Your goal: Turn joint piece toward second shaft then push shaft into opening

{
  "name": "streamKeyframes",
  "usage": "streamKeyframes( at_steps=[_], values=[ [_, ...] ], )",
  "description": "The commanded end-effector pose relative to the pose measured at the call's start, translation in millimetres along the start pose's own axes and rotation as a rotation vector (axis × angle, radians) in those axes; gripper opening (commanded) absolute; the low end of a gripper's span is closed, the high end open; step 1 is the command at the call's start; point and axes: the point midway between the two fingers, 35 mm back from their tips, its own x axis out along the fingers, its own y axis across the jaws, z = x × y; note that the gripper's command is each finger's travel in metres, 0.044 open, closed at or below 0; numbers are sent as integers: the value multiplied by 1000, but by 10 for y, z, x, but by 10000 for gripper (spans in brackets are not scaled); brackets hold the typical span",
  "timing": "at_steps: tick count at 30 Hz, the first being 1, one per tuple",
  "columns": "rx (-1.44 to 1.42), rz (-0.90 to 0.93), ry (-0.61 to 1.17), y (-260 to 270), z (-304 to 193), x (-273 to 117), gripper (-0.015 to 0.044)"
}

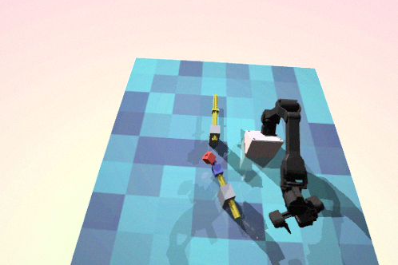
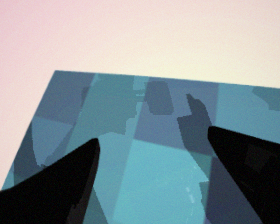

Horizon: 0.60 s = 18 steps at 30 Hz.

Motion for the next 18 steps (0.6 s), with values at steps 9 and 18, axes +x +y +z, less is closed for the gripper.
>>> streamKeyframes(
  at_steps=[9, 18],
  values=[
    [233, -83, 51, 31, 119, -36, 440],
    [506, -201, 80, 98, 241, -110, 440]
  ],
)
